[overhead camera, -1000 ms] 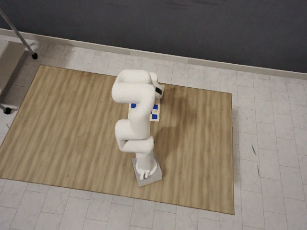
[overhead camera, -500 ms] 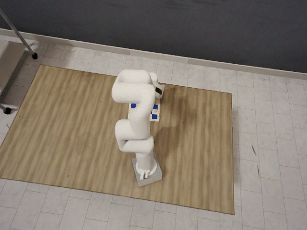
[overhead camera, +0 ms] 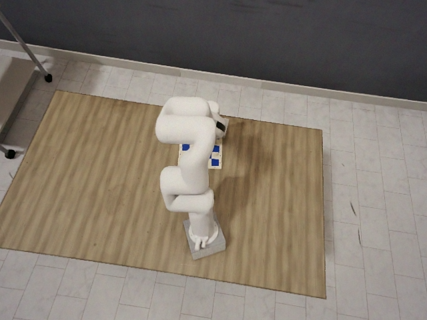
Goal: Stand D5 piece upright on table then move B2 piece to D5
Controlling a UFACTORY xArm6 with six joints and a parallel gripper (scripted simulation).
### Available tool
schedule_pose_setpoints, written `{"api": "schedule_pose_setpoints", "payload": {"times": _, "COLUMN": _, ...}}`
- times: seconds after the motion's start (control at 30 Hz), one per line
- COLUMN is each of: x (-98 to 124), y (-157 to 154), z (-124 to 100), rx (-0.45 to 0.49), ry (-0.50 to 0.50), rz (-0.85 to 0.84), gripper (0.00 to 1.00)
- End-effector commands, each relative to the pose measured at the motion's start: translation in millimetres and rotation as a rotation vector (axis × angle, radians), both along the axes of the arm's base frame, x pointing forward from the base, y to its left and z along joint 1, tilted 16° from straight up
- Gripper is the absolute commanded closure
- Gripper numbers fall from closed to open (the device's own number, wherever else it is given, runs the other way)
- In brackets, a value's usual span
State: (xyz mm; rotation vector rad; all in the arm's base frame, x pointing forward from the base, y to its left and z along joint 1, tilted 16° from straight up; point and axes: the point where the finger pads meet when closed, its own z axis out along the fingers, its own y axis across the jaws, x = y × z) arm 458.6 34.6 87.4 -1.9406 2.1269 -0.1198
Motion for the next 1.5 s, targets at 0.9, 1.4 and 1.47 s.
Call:
{"api": "schedule_pose_setpoints", "payload": {"times": 0.9, "x": -24.5, "y": -11.3, "z": 96.5, "rx": 0.0, "ry": 0.0, "rz": 0.0, "gripper": 1.0}}
{"api": "schedule_pose_setpoints", "payload": {"times": 1.4, "x": -125.1, "y": 48.7, "z": 80.7, "rx": -0.039, "ry": -0.017, "rz": 0.15, "gripper": 1.0}}
{"api": "schedule_pose_setpoints", "payload": {"times": 1.47, "x": -125.1, "y": 48.7, "z": 80.7, "rx": -0.039, "ry": -0.017, "rz": 0.15, "gripper": 1.0}}
